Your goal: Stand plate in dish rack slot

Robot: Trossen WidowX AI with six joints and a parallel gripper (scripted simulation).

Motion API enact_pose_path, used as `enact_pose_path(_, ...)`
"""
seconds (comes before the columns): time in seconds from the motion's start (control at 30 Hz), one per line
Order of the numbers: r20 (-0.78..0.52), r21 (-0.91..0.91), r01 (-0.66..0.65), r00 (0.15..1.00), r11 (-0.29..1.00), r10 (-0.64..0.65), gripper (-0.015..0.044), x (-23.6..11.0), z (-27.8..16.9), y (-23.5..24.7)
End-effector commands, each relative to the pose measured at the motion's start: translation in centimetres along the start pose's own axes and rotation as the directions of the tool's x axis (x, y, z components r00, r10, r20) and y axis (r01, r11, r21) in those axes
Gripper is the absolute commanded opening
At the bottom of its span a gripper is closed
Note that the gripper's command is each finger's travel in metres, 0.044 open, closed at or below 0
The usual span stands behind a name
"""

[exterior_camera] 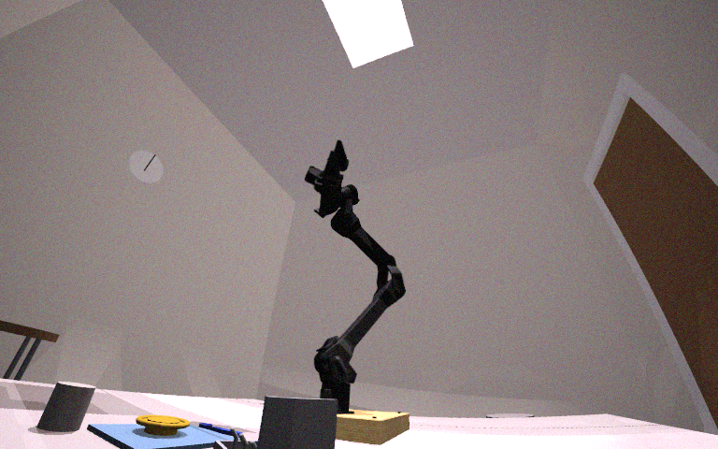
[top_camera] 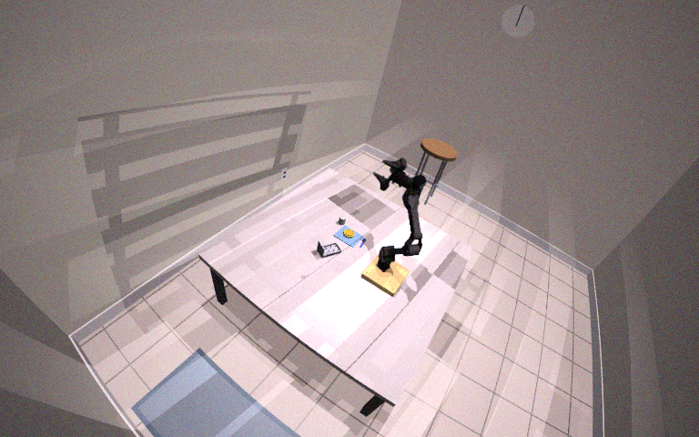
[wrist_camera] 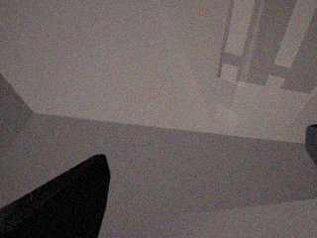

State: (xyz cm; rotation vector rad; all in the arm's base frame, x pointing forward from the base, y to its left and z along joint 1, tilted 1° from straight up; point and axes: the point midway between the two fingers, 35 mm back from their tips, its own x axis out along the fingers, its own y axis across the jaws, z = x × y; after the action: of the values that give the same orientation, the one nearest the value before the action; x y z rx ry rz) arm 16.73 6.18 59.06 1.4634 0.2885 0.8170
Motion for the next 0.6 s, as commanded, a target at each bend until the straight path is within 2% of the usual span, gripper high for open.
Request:
enact_pose_path(0.0, 0.002, 0.0, -0.002, 1.0, 1.0, 0.002, 0.04, 0.0, 0.1, 0.0)
enact_pose_path(0.33, 0.1, -0.007, -0.005, 0.995, 1.0, 0.006, 0.04, 1.0, 3.7, -1.3)
enact_pose_path(0.57, 0.132, 0.058, -0.015, 0.991, 0.998, 0.007, 0.04, 1.9, 5.6, -2.9)
